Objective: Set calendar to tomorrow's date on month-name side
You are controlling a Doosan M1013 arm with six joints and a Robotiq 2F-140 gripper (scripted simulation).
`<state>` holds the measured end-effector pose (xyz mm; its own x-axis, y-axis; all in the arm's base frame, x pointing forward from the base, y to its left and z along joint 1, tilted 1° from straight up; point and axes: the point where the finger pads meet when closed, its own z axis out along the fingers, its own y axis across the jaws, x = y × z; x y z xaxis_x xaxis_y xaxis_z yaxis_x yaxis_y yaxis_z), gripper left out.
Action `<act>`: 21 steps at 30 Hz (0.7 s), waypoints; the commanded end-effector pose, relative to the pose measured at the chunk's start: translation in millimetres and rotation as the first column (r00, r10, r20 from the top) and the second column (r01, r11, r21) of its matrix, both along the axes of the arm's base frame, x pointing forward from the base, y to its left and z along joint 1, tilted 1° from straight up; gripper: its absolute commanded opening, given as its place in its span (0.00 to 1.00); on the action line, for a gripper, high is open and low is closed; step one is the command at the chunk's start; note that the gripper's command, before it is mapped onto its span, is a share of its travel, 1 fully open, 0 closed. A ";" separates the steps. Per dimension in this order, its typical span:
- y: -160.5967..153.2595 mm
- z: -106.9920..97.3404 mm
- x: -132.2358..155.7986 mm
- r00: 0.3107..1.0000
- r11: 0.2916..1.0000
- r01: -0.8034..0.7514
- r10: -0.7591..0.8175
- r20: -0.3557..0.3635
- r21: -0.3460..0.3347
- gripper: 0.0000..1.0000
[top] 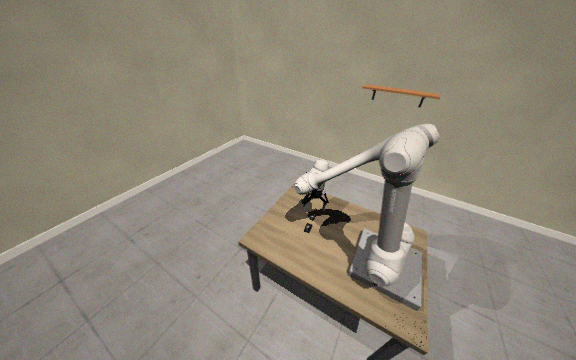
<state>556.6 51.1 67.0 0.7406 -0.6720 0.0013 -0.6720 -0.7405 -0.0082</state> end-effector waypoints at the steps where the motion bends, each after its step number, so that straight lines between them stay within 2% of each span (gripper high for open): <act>1: 0.1 0.7 0.0 0.985 0.985 0.172 -0.172 0.000 -0.011 1.00; 8: 0.1 1.4 0.0 0.920 0.920 0.393 -0.393 0.001 -0.009 1.00; 12: 0.0 1.9 0.0 0.851 0.851 0.525 -0.525 0.002 -0.008 1.00; 14: 0.0 1.9 0.0 0.851 0.851 0.525 -0.525 0.002 -0.008 1.00; 16: 0.0 2.3 0.0 0.778 0.778 0.628 -0.628 0.002 -0.007 1.00; 18: 0.0 2.4 0.0 0.754 0.754 0.657 -0.657 0.002 -0.006 1.00; 21: 0.0 2.8 0.0 0.681 0.681 0.732 -0.732 0.002 -0.005 1.00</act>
